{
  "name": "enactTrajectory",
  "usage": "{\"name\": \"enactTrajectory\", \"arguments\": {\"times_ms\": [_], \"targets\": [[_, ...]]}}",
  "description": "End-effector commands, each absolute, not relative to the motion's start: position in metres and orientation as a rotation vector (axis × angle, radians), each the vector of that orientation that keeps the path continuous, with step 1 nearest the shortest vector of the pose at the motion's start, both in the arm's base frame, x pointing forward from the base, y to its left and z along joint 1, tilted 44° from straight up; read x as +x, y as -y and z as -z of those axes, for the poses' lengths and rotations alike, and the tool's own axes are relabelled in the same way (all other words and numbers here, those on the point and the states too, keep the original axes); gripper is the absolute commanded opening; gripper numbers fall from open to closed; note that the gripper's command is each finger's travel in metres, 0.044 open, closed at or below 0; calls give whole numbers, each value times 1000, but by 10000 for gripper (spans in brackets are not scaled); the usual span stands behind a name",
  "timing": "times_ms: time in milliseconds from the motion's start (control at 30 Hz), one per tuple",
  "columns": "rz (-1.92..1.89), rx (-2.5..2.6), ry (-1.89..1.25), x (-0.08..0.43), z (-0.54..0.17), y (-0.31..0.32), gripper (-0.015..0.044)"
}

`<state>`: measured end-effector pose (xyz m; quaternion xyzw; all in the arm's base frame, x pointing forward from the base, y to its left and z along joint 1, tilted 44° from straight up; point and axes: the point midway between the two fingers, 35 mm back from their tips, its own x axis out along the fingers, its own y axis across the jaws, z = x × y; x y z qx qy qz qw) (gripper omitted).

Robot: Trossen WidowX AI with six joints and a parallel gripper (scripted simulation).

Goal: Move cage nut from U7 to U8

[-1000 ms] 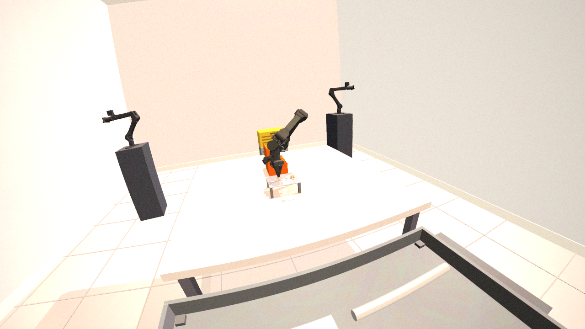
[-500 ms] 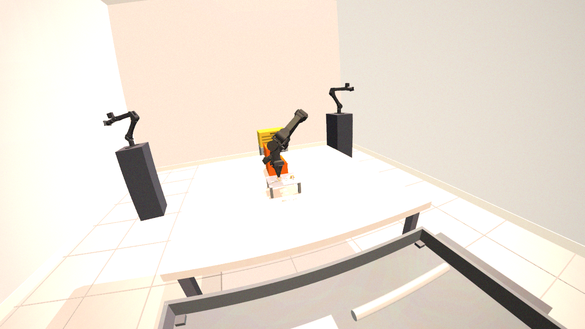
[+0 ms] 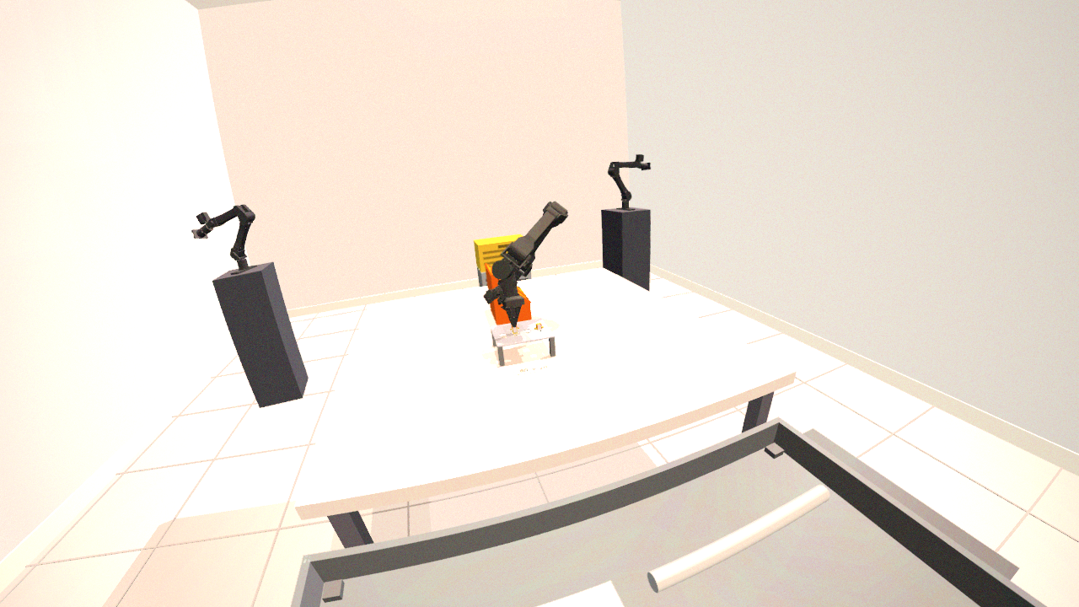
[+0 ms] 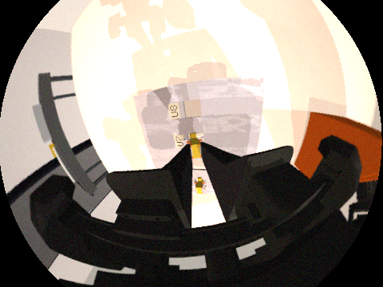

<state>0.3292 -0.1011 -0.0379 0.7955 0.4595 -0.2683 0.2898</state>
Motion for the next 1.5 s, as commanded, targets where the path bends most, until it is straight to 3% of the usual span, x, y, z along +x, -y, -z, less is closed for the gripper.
{"name": "enactTrajectory", "arguments": {"times_ms": [0, 1467], "targets": [[715, 2111, -1231, 331, 37, 102, 28], [727, 2098, -1262, 332, 36, 104, 28]]}}
